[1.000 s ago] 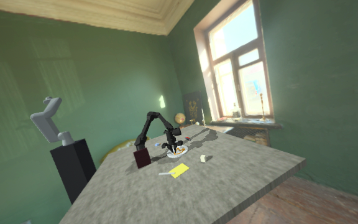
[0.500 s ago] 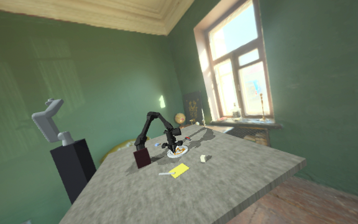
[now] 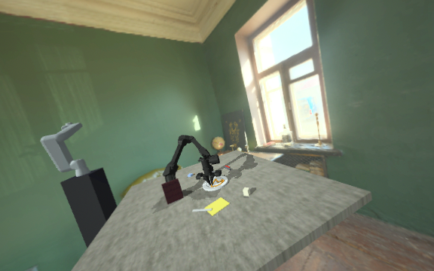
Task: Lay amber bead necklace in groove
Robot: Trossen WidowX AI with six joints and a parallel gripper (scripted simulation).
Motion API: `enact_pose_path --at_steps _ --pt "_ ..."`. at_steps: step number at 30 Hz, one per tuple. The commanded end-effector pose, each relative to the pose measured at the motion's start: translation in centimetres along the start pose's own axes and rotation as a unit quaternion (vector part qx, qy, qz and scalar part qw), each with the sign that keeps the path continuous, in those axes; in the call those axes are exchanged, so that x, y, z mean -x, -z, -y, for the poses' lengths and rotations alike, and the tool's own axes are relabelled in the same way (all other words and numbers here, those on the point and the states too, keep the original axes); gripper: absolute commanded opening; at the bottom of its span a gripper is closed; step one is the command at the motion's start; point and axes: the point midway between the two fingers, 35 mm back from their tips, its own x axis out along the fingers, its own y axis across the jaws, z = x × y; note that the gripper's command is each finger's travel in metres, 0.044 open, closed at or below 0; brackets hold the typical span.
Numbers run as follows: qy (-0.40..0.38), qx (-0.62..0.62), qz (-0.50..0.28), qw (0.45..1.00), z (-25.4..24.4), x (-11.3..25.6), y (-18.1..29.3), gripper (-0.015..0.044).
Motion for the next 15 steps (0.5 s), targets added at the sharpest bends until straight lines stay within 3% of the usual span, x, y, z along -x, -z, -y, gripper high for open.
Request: enact_pose_path --at_steps 1,15 --pt "0.0 0.001 0.0 1.0 0.02 0.05 -0.02 0.0" --pt "-0.001 -0.004 0.002 1.0 -0.34 0.61 0.29 0.0"
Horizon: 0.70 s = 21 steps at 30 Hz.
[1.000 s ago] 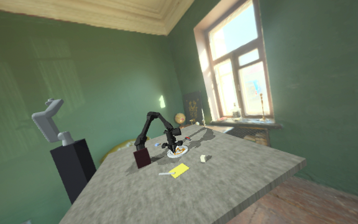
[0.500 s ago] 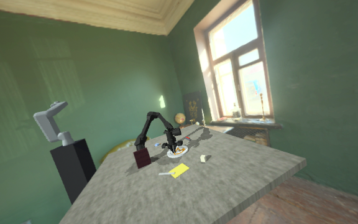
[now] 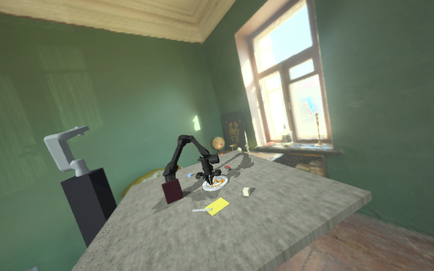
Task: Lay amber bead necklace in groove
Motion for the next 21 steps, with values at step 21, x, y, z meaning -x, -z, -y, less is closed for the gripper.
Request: enact_pose_path --at_steps 21 --pt "0.001 0.004 0.001 1.0 -0.91 -0.34 0.73 0.0184"
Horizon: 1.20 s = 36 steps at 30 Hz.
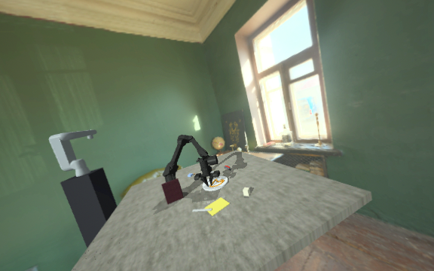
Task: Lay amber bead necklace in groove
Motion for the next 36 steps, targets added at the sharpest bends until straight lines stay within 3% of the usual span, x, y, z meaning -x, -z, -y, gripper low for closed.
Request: enact_pose_path --at_steps 1,10,36 --pt "0.0 0.001 0.0 1.0 0.04 0.03 -0.02 0.021" --pt "-0.001 -0.002 0.0 1.0 -0.03 0.16 0.01 0.044" --pt "-0.001 -0.002 -0.001 1.0 -0.03 0.51 0.01 0.044"
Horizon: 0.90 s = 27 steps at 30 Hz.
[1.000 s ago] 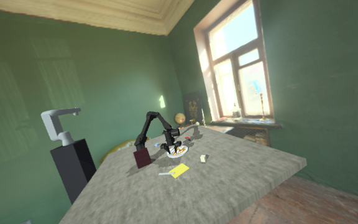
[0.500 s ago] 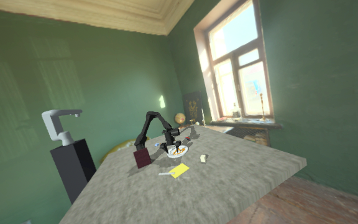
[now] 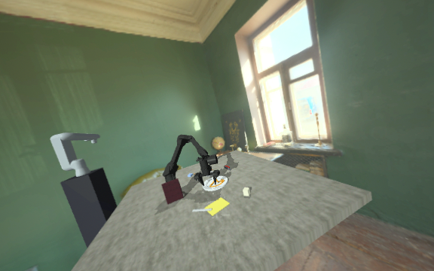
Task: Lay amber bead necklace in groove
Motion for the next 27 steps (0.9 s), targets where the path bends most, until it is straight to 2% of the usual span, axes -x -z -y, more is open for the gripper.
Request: enact_pose_path --at_steps 1,2,4,9,14,22,23,27 --pt "0.0 0.003 -0.003 1.0 0.0 0.1 0.0 0.044" --pt "0.0 0.003 -0.003 1.0 0.0 0.1 0.0 0.044" --pt "0.0 -0.021 -0.003 1.0 0.1 0.4 -0.1 0.0387" --pt "0.001 -0.172 -0.003 0.985 0.4 3.1 -1.0 0.0256" --pt "0.001 -0.178 -0.003 0.984 0.4 3.2 -1.0 0.0125" --pt "0.001 -0.178 -0.002 0.984 0.4 1.6 -1.0 0.012" --pt "0.005 -0.172 -0.003 0.985 0.6 2.5 -1.1 0.012" --pt "0.005 -0.173 -0.003 0.985 0.6 2.2 -1.1 0.012"
